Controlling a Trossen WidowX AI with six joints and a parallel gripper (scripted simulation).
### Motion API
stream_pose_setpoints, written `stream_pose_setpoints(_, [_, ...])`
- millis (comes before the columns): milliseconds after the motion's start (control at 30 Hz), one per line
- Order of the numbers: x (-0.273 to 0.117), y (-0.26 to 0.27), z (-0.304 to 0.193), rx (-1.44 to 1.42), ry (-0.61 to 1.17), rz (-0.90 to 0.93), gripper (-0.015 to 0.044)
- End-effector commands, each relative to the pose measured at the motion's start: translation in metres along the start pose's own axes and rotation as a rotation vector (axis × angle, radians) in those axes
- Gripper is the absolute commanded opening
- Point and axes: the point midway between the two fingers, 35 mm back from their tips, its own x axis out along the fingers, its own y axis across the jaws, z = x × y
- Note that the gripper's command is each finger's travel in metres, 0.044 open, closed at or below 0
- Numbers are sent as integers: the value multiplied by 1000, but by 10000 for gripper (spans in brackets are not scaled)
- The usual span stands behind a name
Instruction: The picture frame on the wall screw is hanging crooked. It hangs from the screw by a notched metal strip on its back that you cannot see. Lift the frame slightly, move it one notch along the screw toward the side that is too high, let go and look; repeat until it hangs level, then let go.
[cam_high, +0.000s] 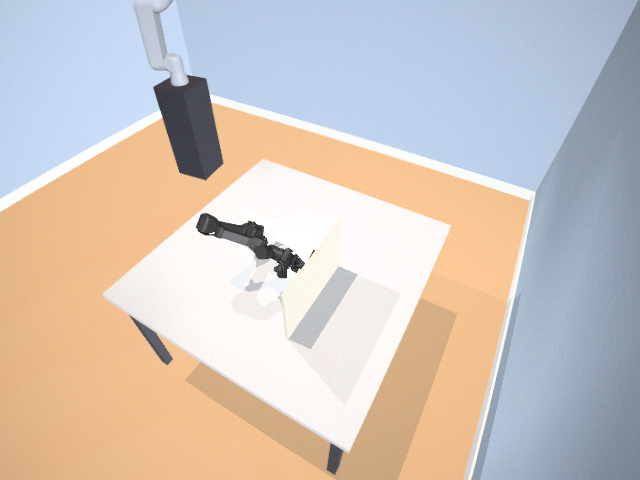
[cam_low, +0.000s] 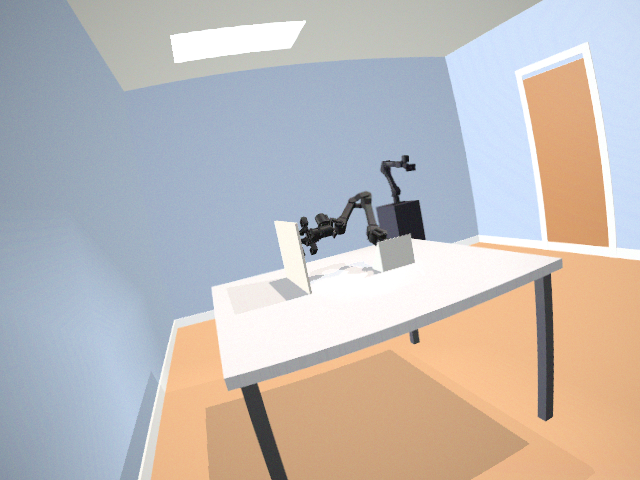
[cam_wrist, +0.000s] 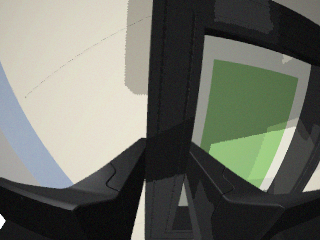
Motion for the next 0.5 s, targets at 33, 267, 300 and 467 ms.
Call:
stream_pose_setpoints(33, [0, 5, -1, 1, 2, 10, 0])
stream_pose_setpoints(267, [0, 6, -1, 1, 2, 10, 0])
stream_pose_setpoints(300, [0, 6, -1, 1, 2, 10, 0])
stream_pose_setpoints(467, [0, 6, -1, 1, 2, 10, 0])
